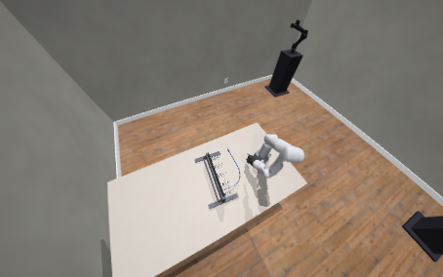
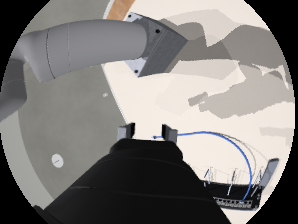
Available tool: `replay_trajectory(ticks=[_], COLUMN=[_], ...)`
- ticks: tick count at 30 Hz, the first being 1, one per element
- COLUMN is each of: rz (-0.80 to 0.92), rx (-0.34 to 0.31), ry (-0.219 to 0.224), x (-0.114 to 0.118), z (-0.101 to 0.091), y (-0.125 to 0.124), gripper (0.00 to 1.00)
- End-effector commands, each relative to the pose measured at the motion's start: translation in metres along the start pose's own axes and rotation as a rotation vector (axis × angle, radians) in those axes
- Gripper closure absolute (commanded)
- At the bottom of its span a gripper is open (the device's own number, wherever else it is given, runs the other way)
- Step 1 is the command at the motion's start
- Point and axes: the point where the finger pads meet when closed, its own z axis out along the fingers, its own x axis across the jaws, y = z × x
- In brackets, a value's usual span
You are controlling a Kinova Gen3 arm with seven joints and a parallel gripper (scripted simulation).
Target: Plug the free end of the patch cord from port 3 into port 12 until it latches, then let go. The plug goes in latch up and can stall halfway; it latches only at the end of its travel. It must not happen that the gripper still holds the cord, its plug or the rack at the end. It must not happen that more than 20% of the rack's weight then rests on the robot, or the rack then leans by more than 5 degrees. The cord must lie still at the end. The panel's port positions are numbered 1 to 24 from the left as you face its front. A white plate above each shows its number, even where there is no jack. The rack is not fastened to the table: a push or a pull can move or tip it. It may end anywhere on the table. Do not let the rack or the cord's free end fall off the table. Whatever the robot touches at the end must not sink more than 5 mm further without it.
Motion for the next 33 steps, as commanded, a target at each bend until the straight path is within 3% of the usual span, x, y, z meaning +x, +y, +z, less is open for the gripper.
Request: replay_trajectory(ticks=[1,33], rz=[0.000,-0.010], rx=[0.000,0.018], ry=[0.000,0.004], x=[-0.0001,0.0022], z=[-0.0001,-0.0013], y=[0.0002,-0.0002], gripper=[0.00,0.00])
